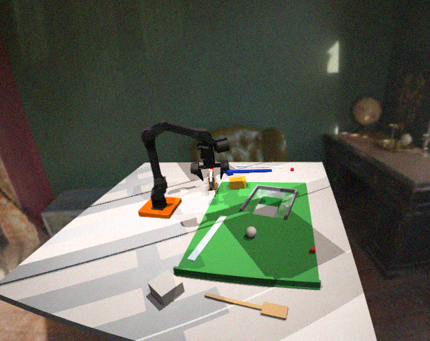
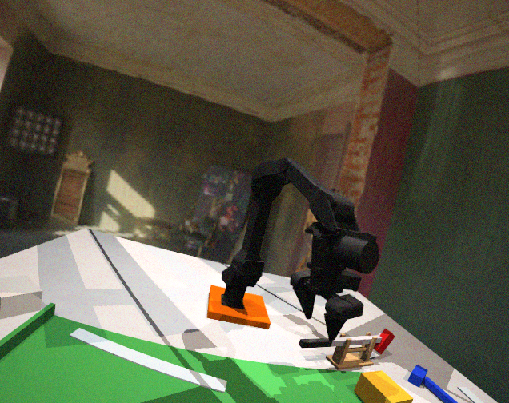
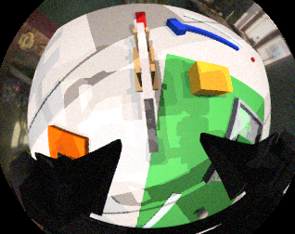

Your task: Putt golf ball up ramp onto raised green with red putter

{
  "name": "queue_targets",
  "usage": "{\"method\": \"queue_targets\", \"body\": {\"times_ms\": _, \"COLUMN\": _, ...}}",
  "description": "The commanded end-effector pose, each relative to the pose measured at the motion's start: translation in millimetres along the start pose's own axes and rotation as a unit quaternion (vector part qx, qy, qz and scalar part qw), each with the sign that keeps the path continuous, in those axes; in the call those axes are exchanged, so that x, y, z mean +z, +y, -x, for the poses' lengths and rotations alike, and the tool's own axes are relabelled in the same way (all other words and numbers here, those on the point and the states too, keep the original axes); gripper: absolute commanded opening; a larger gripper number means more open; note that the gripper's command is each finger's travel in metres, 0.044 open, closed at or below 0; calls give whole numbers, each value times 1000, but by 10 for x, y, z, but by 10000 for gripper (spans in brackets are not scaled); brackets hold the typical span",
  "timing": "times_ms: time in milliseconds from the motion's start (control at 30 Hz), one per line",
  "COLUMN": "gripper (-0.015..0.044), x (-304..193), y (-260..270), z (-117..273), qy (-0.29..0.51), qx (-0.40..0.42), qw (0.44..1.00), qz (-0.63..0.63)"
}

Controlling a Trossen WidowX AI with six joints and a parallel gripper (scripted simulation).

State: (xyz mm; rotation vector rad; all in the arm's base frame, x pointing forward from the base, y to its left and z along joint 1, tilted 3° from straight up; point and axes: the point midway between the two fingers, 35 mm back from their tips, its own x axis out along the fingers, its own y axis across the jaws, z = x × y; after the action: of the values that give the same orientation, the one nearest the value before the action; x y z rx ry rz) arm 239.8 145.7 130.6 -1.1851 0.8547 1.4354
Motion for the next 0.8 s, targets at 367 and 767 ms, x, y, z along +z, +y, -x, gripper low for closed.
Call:
{"method": "queue_targets", "body": {"times_ms": 367, "gripper": 440, "x": 32, "y": 103, "z": -304, "qy": -6, "qx": 14, "qw": 1000, "qz": 17}}
{"method": "queue_targets", "body": {"times_ms": 767, "gripper": 440, "x": -27, "y": 108, "z": -534, "qy": -6, "qx": 14, "qw": 1000, "qz": 17}}
